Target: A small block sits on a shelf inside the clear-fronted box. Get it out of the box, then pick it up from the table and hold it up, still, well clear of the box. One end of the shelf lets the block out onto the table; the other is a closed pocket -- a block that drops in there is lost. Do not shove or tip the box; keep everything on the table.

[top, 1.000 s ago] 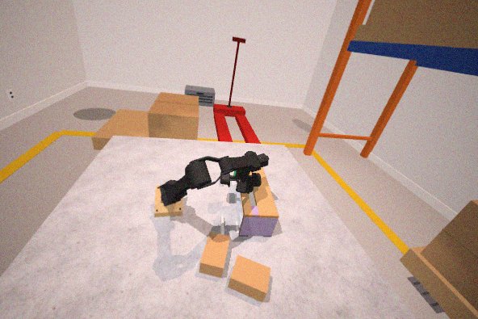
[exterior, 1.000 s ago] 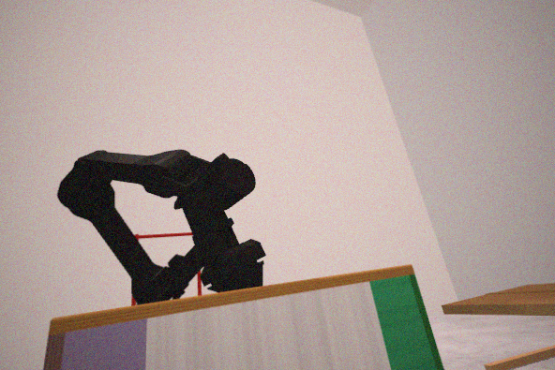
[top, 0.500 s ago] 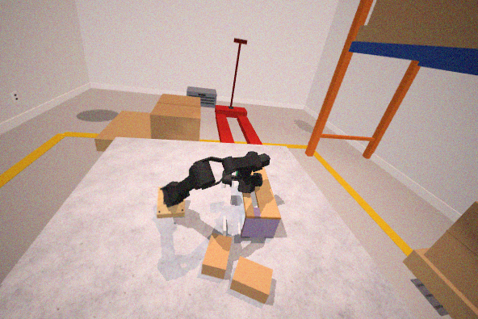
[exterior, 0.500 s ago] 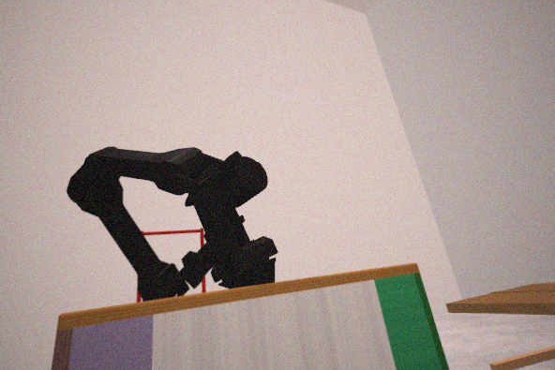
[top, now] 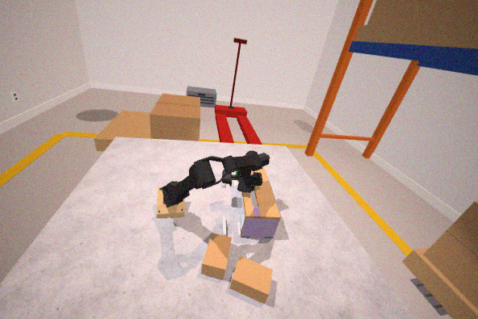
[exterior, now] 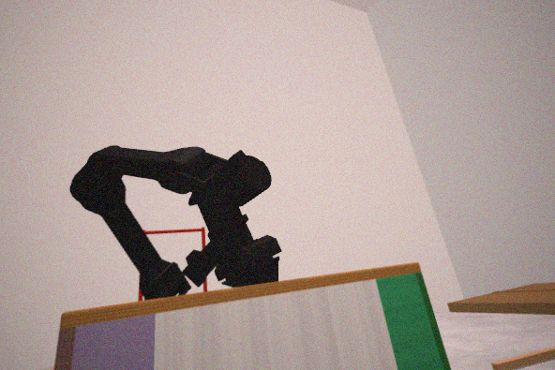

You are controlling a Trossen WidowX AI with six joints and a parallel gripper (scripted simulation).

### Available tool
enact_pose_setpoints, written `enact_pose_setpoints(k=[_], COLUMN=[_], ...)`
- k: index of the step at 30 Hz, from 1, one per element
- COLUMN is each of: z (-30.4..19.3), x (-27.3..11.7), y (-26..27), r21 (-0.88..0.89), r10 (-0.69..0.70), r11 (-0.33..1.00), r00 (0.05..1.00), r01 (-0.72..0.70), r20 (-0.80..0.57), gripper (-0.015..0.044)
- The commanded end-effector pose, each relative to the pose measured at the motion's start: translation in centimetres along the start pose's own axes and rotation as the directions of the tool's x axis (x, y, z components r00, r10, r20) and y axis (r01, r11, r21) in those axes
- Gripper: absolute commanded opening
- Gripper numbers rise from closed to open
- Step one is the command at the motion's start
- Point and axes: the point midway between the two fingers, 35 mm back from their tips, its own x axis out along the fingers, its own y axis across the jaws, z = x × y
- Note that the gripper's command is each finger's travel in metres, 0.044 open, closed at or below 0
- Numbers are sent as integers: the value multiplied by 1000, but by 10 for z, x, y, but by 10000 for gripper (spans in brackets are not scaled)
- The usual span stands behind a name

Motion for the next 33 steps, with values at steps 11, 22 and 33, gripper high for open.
enact_pose_setpoints(k=[11,22,33], z=[-16,-10,-15], x=[6,3,5], y=[0,-1,-1], r21=[-2,-2,-2], r10=[-1,-1,-1], r11=[1000,1000,1000], r00=[1000,1000,1000], r01=[1,1,1], r20=[-1,-1,-1], gripper=[400,400,400])
